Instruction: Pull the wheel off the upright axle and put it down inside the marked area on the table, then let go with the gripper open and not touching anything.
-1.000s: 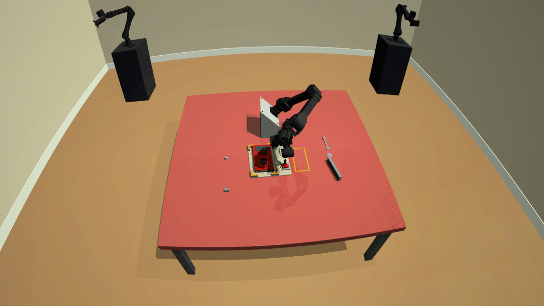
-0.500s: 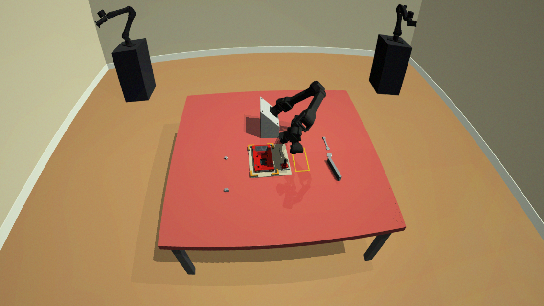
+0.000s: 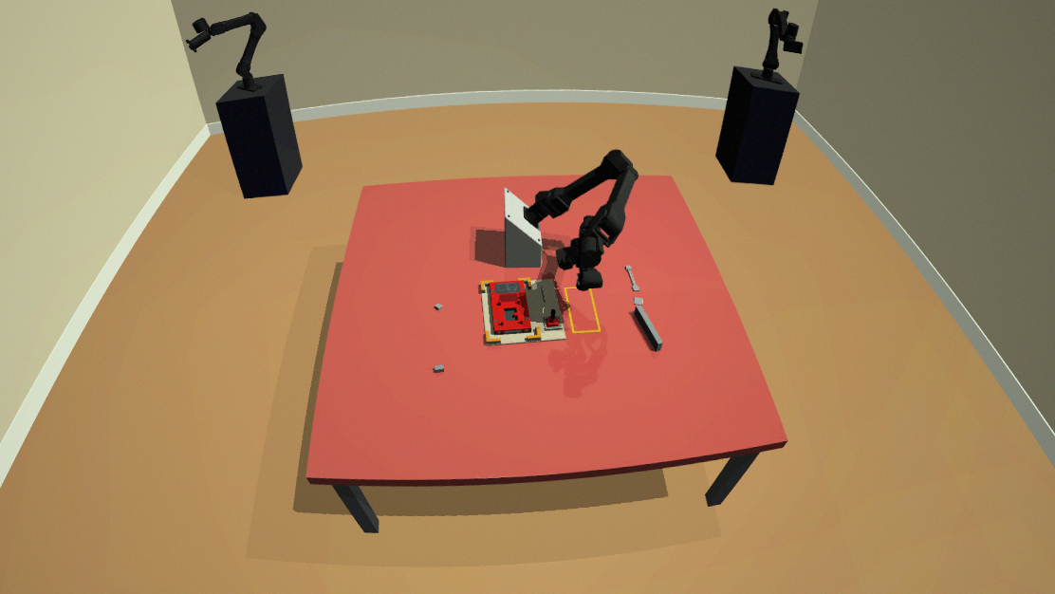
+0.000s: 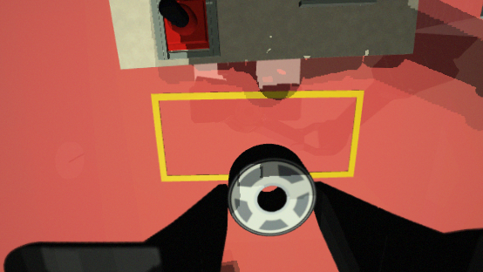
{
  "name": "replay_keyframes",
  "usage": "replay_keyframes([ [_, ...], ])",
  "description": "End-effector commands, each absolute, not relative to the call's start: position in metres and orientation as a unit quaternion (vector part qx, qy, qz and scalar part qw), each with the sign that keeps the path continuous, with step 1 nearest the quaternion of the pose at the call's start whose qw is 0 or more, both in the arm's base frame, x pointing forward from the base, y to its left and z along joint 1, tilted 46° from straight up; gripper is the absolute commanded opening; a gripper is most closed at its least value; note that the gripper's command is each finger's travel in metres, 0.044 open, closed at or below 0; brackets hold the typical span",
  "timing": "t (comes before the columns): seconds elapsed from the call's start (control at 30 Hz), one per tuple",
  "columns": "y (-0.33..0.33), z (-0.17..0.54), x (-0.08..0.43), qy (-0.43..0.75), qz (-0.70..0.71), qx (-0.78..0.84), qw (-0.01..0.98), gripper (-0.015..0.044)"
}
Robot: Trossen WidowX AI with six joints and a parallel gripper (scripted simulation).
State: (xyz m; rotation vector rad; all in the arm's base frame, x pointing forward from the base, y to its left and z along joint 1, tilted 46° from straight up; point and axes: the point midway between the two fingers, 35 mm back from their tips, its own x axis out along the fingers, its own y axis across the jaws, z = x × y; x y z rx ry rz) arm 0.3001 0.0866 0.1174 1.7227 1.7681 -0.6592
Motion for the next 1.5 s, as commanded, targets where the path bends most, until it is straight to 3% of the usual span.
replay_keyframes([
  [0.0, 0.09, 0.122, 0.295, 0.661, -0.247, 0.648, 0.287, 0.0],
  [1.03, 0.164, 0.05, 0.295, 0.661, -0.245, 0.649, 0.286, 0.0],
  [1.4, 0.162, 0.056, 0.296, 0.663, -0.239, 0.647, 0.289, 0.0289],
  [1.47, 0.155, 0.062, 0.297, 0.663, -0.24, 0.647, 0.289, 0.03],
])
